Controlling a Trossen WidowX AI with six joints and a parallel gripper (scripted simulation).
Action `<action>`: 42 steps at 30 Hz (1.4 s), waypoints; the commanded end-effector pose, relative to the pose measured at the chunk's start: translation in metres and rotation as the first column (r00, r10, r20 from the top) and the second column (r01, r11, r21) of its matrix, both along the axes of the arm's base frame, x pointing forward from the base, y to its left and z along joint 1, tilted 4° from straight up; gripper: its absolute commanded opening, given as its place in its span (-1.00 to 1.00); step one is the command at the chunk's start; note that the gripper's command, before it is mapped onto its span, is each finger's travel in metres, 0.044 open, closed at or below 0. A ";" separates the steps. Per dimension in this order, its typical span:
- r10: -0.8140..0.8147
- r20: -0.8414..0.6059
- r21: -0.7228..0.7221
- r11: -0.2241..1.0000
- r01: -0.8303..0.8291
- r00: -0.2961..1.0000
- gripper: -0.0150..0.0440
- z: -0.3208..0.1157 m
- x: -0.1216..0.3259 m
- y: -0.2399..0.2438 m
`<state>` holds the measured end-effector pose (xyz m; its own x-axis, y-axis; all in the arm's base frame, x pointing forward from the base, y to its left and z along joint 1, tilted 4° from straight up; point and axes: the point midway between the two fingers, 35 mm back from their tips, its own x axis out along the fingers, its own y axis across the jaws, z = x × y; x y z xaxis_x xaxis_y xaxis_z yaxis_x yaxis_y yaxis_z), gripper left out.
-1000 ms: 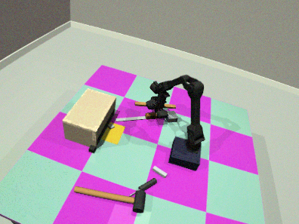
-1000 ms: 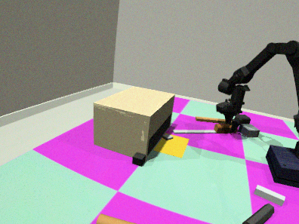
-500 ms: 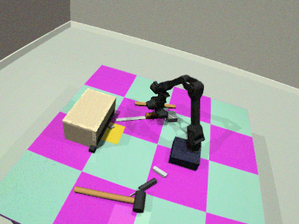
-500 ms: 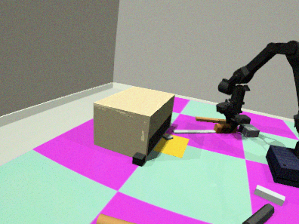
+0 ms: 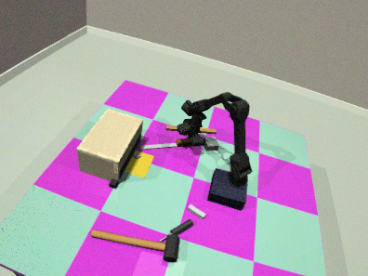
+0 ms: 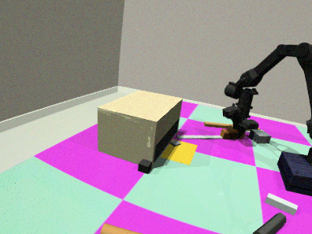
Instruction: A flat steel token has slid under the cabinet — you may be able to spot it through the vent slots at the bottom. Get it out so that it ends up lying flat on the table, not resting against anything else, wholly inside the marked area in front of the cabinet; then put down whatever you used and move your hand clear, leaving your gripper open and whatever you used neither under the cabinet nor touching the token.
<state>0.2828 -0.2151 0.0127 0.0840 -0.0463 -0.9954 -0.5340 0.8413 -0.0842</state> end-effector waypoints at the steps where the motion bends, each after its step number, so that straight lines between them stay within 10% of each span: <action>1: -0.003 0.005 0.002 1.000 0.003 1.000 -0.49 0.001 0.009 0.006; 42: -0.005 0.010 0.007 1.000 0.004 1.000 -0.49 0.005 0.072 0.048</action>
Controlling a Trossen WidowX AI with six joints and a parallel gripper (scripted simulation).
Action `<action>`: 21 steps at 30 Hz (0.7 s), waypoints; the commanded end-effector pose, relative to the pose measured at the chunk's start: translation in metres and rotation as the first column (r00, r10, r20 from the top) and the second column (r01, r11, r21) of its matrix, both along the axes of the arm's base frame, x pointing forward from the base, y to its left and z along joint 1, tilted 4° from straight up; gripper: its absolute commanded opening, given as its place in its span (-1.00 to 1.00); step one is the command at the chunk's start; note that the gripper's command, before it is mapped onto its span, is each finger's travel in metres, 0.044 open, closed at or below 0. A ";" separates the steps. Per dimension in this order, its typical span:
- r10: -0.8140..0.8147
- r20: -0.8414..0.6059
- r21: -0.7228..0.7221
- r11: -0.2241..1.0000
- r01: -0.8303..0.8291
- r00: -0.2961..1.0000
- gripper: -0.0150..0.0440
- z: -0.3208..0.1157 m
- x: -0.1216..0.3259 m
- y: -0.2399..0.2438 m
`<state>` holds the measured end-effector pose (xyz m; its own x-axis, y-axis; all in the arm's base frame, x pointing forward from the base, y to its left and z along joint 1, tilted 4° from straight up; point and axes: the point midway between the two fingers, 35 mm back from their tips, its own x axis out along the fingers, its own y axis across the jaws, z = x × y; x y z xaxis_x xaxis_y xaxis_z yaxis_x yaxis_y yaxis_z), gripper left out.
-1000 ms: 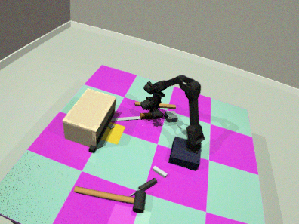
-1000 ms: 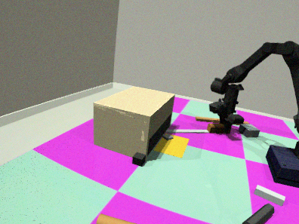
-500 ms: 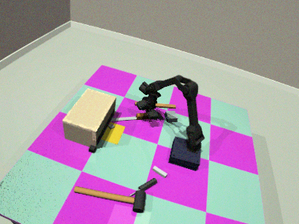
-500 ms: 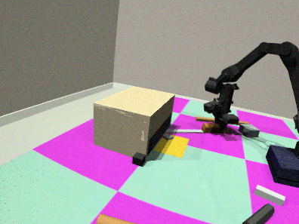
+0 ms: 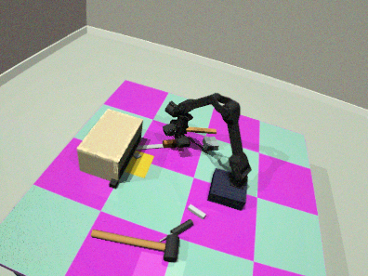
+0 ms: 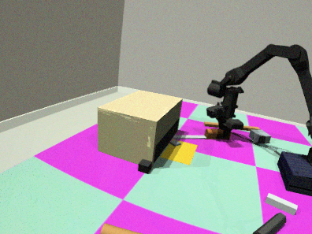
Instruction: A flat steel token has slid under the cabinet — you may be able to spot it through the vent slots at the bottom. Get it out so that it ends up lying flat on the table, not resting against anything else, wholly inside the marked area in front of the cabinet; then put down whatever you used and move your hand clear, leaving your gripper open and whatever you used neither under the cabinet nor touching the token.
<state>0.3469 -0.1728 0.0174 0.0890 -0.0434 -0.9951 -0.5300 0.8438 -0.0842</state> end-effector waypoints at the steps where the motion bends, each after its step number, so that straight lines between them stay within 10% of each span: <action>1: 0.000 0.005 0.004 1.000 0.000 1.000 -0.49 0.001 0.009 0.007; 21: 0.000 0.005 0.005 1.000 0.000 1.000 -0.49 -0.001 0.008 0.020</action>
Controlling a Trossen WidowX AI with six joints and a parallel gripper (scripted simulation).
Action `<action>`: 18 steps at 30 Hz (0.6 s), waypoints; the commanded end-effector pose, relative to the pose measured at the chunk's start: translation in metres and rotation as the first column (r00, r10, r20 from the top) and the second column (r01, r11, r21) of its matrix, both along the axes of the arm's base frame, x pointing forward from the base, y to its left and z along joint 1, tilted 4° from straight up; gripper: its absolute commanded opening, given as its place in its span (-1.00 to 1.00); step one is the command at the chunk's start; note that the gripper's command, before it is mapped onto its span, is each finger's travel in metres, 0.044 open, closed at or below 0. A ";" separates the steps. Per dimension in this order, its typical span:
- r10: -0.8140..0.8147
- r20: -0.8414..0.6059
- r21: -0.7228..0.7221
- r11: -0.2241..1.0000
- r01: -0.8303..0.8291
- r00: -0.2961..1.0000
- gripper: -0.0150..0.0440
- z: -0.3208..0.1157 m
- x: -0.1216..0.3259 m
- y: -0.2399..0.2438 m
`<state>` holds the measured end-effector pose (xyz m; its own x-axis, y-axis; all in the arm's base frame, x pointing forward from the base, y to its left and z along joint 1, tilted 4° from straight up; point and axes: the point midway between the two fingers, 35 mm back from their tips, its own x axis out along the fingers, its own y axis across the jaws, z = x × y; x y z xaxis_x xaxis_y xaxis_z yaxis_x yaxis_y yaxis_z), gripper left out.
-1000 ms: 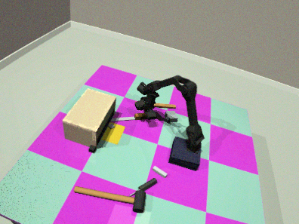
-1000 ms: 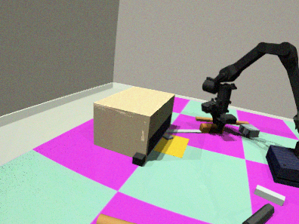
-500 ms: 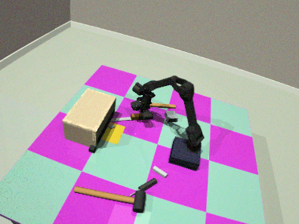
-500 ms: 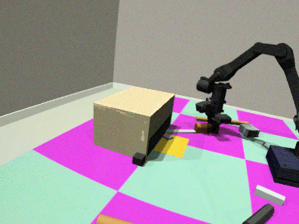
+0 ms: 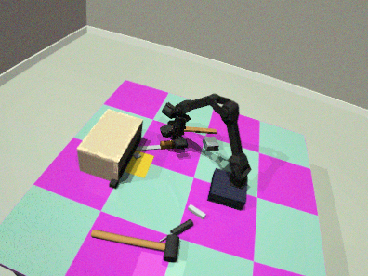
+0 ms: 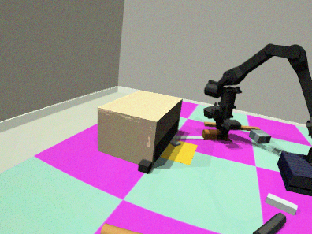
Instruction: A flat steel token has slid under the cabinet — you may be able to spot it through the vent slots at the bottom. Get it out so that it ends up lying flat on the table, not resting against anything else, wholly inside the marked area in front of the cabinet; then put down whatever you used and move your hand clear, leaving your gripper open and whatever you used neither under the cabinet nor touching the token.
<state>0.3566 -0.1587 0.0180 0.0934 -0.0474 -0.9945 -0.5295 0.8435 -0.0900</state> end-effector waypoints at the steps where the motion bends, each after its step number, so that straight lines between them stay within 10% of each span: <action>1: 0.000 0.001 0.009 1.000 0.000 1.000 -0.49 -0.002 -0.003 0.007; 18: 0.000 0.000 0.010 1.000 0.000 1.000 -0.49 -0.003 -0.012 0.022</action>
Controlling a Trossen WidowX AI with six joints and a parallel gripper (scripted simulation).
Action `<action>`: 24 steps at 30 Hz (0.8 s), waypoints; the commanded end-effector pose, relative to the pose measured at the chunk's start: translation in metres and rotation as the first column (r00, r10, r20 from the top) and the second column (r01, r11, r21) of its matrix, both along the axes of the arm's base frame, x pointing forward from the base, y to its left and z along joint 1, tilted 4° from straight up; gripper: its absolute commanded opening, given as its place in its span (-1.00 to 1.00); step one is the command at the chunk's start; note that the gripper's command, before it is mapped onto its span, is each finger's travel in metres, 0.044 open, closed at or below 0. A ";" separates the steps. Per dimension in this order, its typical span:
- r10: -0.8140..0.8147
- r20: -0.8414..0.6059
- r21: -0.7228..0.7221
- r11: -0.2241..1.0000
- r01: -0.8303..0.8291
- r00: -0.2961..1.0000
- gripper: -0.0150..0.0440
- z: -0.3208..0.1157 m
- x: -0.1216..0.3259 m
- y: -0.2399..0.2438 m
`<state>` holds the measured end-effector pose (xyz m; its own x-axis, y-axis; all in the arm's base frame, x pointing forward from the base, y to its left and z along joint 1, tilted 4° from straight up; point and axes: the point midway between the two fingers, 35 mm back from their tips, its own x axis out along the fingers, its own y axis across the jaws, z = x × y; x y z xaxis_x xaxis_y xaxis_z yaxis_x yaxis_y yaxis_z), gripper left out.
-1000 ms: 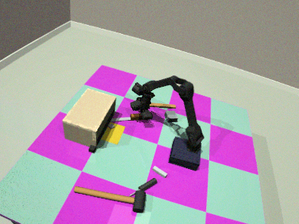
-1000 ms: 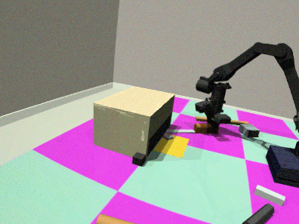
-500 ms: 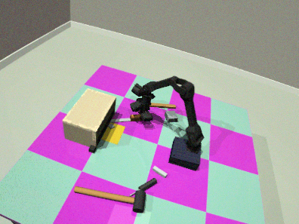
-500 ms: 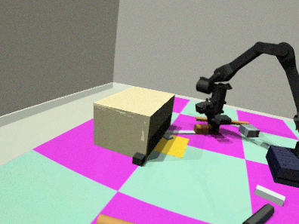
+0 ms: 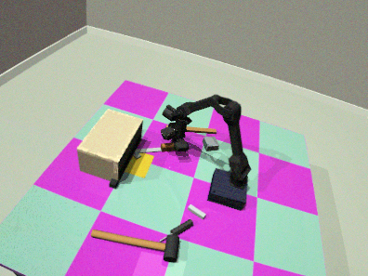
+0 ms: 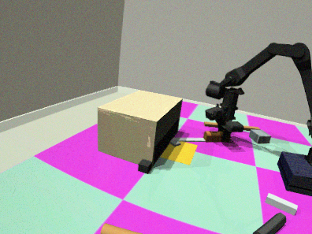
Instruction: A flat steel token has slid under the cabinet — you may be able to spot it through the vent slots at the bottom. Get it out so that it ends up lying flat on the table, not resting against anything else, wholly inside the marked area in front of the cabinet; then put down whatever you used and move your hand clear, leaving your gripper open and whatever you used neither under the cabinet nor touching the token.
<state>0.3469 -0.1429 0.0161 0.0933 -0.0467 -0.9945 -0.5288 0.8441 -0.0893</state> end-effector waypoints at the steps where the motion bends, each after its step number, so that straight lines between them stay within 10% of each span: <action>1: 0.001 0.000 0.010 1.000 -0.001 1.000 -0.49 -0.002 -0.003 0.007; 24: 0.001 -0.001 0.011 1.000 -0.001 1.000 -0.49 -0.004 -0.015 0.025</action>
<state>0.3346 -0.1236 0.0139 0.0926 -0.0449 -0.9947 -0.5285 0.8444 -0.0873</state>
